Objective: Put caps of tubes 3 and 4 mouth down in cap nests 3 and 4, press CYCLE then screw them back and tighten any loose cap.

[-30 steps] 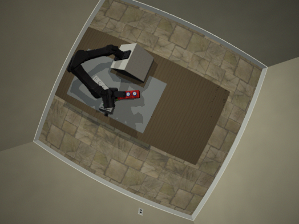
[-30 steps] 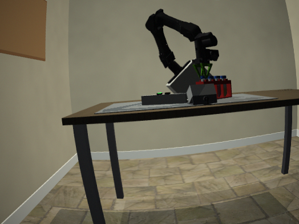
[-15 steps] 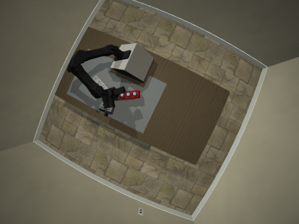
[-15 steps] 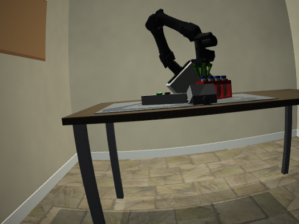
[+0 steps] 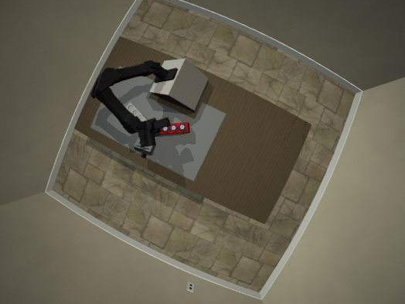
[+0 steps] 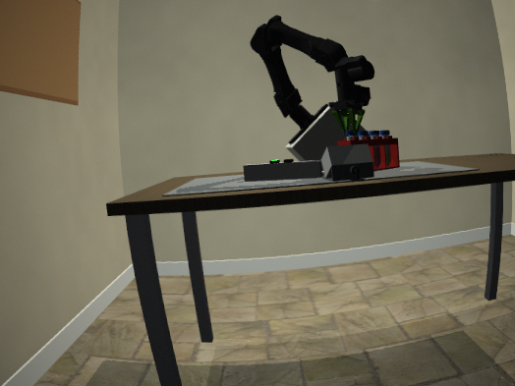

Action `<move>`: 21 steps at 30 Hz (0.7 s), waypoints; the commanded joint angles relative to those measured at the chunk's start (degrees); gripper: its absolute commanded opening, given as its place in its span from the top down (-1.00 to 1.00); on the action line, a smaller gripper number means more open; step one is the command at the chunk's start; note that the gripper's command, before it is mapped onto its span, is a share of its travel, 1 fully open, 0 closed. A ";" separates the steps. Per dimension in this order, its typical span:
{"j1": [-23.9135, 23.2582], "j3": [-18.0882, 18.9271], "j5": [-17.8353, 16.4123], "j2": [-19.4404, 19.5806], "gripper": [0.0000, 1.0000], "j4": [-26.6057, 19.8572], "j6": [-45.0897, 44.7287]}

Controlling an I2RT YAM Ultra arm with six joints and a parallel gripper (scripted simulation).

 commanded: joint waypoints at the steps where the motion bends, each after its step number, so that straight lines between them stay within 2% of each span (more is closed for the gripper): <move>1: 0.35 0.12 -0.08 -0.37 1.00 0.05 4.36; 15: 0.31 0.07 -0.06 -0.34 1.00 0.16 44.42; 17: 0.31 0.07 -0.06 -0.34 1.00 0.16 44.42; 21: 0.30 0.06 -0.05 -0.33 1.00 0.19 55.87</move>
